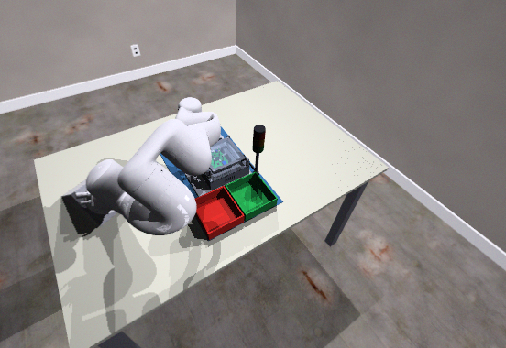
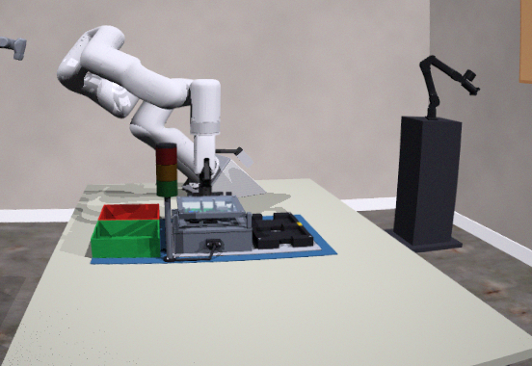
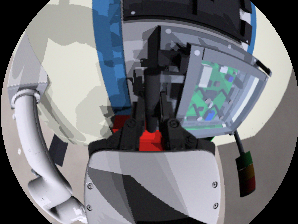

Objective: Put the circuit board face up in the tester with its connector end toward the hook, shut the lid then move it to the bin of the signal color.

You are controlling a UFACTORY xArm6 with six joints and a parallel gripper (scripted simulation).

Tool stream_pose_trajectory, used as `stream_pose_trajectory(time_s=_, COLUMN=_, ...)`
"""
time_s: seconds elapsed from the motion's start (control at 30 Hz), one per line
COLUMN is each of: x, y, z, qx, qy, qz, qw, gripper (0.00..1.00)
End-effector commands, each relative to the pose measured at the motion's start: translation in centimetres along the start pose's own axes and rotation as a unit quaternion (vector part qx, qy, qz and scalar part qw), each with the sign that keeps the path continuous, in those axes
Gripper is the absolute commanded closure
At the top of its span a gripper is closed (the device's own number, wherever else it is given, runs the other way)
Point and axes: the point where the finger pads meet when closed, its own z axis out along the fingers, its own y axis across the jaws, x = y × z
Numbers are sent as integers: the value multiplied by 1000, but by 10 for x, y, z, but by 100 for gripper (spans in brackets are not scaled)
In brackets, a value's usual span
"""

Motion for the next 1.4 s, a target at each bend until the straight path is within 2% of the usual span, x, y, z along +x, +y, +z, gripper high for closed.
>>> stream_pose_trajectory(time_s=0.0, x=0, y=0, z=2, qx=0, qy=0, qz=0, qw=1000, gripper=100)
stream_pose_trajectory(time_s=1.37, x=0, y=0, z=8, qx=0, qy=0, qz=0, qw=1000, gripper=100)
